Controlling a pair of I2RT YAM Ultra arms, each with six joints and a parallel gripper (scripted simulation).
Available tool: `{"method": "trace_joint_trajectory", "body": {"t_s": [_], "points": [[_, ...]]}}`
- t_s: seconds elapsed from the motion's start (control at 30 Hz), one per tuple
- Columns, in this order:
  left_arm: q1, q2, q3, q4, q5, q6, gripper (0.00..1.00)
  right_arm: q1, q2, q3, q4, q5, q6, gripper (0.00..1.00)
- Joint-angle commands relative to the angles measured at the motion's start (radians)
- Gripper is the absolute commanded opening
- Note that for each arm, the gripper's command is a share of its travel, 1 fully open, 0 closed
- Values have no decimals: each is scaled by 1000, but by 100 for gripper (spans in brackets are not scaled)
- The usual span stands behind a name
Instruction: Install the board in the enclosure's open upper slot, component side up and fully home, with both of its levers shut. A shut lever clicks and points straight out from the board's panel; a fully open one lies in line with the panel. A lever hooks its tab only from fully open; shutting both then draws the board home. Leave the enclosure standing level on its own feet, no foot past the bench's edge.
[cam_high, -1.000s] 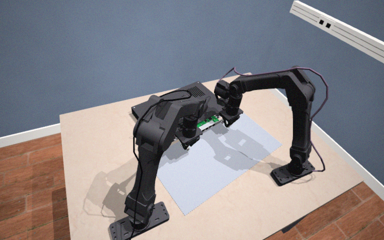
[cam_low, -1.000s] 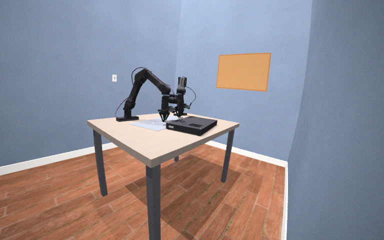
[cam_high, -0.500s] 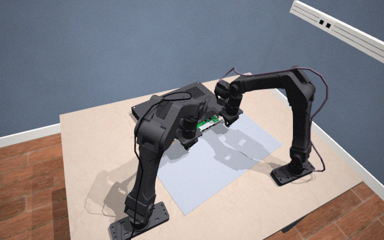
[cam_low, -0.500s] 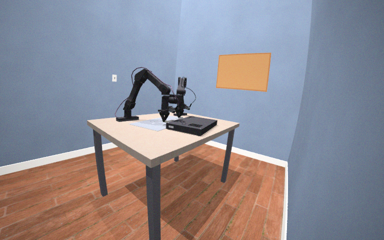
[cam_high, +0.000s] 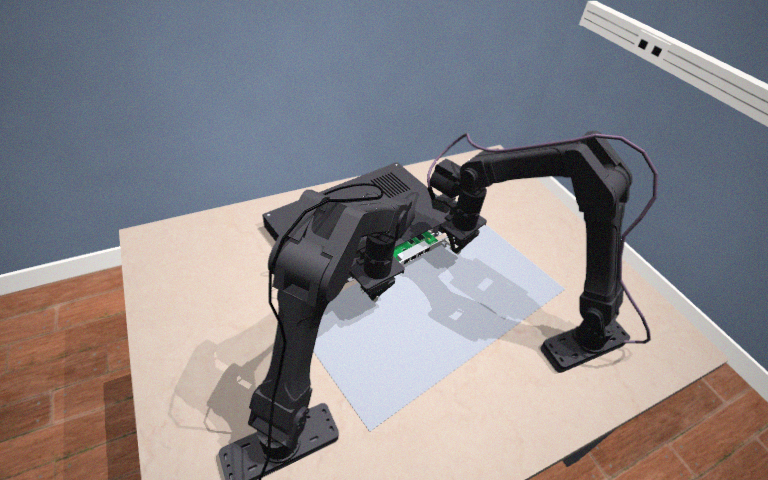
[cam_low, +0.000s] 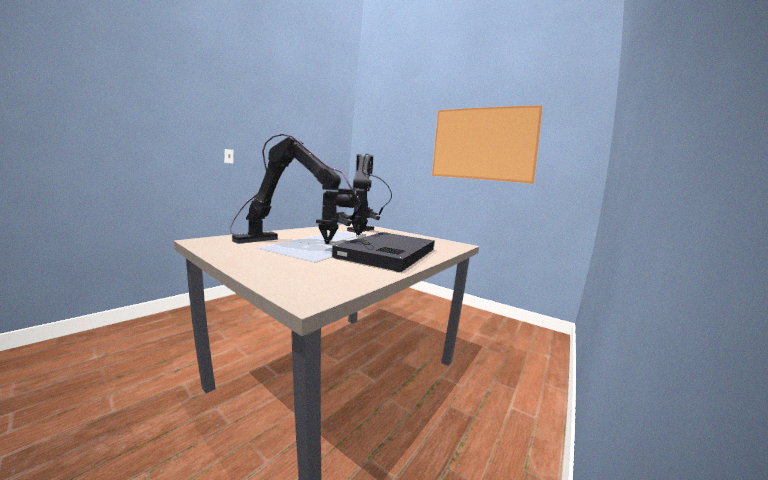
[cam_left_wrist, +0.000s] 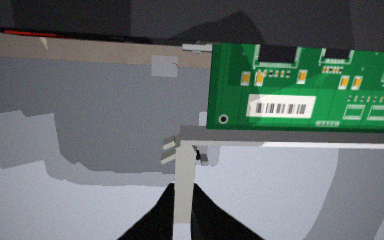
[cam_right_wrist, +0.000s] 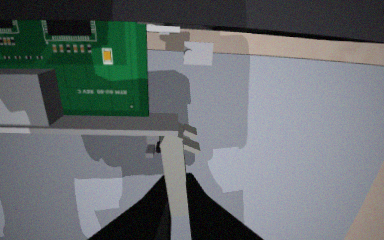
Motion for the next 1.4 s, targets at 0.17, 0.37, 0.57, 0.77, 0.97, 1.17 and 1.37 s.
{"method": "trace_joint_trajectory", "body": {"t_s": [0.17,0.37,0.57,0.77,0.97,1.17,1.37], "points": [[9,-30,-19,25,-1,120,3,-16,-26,-12,19,-1,-130,4],[13,-40,-32,29,-3,225,3,-25,-25,-12,20,0,-247,4],[18,-47,-43,32,-3,309,3,-33,-16,0,21,0,-334,4],[22,-53,-50,35,-3,367,3,-38,-15,2,22,0,-394,4],[28,-60,-60,38,-4,461,3,-45,-13,14,15,1,-489,4],[34,-66,-68,41,-5,547,3,-52,-10,19,11,1,-575,4],[39,-70,-75,43,-5,619,3,-57,-5,23,-1,0,-648,4]]}}
